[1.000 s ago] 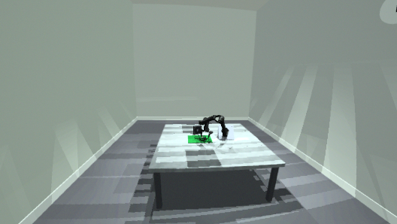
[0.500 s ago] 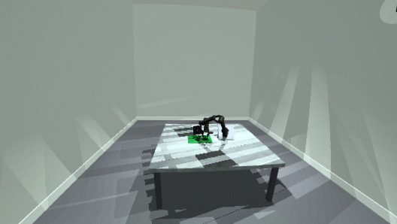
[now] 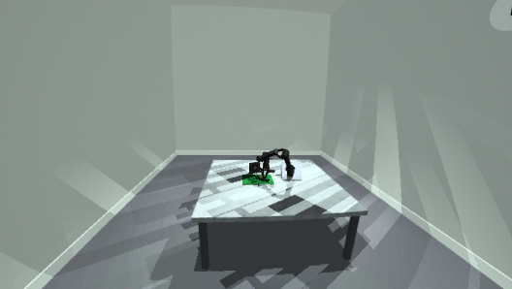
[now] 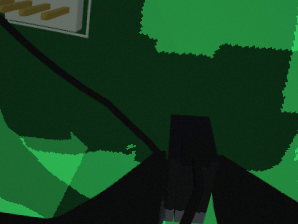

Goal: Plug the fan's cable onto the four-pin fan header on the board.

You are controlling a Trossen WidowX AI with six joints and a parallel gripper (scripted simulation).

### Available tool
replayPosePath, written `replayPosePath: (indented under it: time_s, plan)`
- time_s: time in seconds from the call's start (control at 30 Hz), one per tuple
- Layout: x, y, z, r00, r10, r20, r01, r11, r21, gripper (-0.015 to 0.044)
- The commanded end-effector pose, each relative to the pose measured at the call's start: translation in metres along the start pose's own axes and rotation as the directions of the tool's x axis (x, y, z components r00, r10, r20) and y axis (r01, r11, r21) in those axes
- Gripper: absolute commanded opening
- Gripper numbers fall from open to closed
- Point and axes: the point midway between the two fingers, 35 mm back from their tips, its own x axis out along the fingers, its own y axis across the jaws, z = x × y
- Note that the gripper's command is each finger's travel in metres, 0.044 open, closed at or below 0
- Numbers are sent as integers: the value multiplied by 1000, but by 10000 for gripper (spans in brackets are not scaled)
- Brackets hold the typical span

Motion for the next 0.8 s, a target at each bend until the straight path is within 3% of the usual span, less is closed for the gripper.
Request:
replayPosePath:
  time_s: [0.0,0.1,0.17,0.77]
  plan:
    - [0,0,0,1000,0,0,0,1000,0,71]
    - [0,0,0,1000,0,0,0,1000,0,51]
    - [-2,0,0,1000,0,1,0,1000,0,0]
    - [-55,2,-12,1000,1,5,-1,1000,8,0]
